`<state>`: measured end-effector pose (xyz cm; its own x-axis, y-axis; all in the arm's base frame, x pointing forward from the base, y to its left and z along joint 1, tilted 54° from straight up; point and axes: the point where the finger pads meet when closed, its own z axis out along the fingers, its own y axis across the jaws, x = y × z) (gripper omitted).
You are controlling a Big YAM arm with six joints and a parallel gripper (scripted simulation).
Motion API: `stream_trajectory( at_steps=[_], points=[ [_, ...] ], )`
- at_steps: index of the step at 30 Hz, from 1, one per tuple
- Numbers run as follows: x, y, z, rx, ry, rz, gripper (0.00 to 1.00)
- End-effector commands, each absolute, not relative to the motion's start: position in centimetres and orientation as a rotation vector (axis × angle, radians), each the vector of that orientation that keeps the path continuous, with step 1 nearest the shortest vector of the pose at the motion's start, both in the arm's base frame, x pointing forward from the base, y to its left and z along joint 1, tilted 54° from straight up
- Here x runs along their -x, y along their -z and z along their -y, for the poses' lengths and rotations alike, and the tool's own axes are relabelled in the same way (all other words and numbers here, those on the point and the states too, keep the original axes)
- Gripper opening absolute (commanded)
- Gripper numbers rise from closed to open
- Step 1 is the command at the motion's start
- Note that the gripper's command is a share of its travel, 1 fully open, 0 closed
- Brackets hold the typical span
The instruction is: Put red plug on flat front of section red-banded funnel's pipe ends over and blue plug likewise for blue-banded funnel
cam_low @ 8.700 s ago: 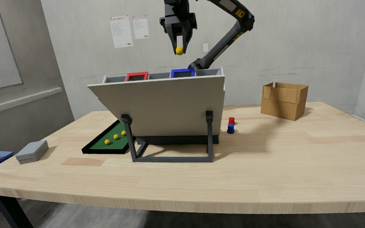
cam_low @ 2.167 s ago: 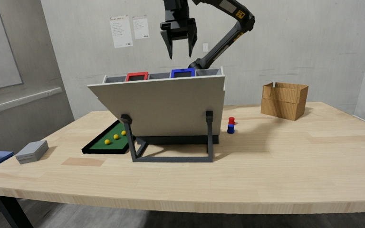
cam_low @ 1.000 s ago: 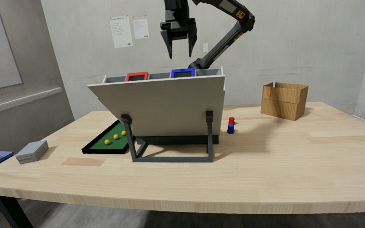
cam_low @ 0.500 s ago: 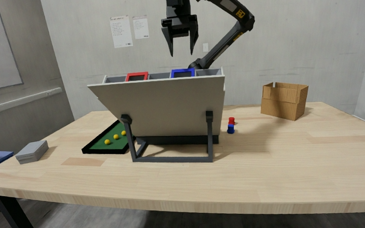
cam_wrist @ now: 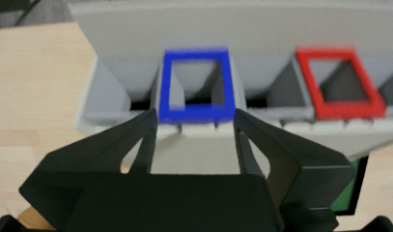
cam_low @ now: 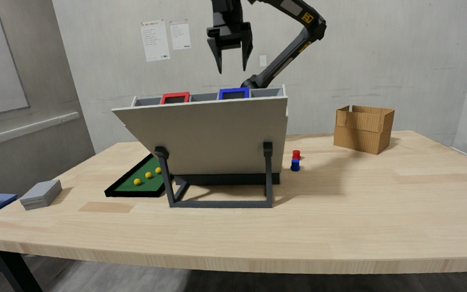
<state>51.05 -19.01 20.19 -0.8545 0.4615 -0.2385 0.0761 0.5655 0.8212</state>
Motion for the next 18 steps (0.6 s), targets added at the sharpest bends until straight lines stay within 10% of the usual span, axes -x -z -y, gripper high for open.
stream_trajectory(
  at_steps=[1,18],
  points=[
    [-47.1,-21.6,20.3,-0.414,-1.159,-2.334,0.59],
    [-38.1,-20.5,18.3,-0.405,-1.148,-2.327,0.59]
  ],
)
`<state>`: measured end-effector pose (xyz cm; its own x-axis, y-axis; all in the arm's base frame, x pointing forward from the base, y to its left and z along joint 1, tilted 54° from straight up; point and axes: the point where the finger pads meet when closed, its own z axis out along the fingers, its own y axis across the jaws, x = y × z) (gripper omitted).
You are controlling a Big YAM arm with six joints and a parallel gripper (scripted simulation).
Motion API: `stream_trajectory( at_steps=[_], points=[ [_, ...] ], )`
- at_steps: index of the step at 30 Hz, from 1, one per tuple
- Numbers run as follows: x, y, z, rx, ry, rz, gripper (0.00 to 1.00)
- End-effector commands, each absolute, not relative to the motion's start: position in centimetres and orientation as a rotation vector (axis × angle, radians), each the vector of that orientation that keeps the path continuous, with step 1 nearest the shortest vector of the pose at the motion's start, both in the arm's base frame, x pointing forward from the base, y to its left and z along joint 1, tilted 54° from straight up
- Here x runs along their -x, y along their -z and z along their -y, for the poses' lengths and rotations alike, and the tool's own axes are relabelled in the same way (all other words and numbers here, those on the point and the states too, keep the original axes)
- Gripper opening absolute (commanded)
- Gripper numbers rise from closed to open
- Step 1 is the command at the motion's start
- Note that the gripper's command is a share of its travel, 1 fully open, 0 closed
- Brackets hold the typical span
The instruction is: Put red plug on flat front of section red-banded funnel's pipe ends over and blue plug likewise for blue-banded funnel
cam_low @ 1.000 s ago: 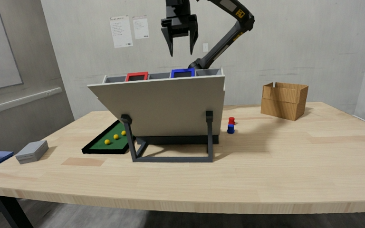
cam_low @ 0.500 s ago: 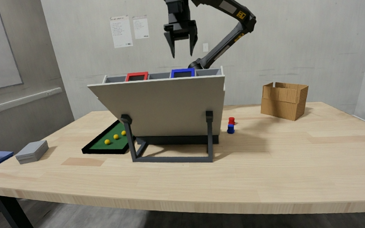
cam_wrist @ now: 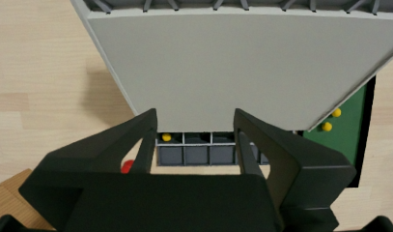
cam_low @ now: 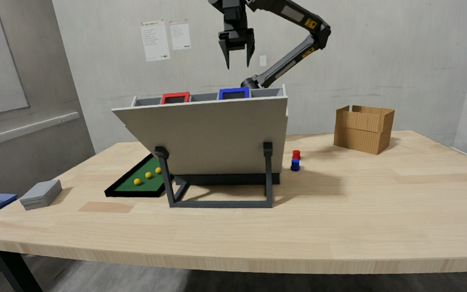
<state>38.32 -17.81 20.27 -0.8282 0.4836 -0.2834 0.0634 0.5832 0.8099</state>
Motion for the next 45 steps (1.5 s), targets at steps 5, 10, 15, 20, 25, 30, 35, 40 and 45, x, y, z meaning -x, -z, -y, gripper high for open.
stream_trajectory(
  at_steps=[5,10,15,20,25,30,35,40,45],
  points=[
    [-37.5,-20.5,18.2,-0.404,-1.147,-2.328,0.59],
    [-37.2,-20.5,18.2,-0.404,-1.147,-2.328,0.59],
    [-34.1,-17.0,16.6,-0.345,-1.2,-2.429,0.59],
    [-31.1,-13.5,15.1,-0.281,-1.253,-2.528,0.59],
    [-28.0,-9.9,13.6,-0.213,-1.306,-2.626,0.59],
    [-27.5,-9.4,13.4,-0.203,-1.312,-2.64,0.59],
    [-26.7,-8.6,13.0,-0.187,-1.324,-2.662,0.59],
    [-25.9,-7.8,12.6,-0.169,-1.336,-2.685,0.59],
    [-26.2,-8.2,12.4,-0.171,-1.33,-2.697,0.59]
  ],
)
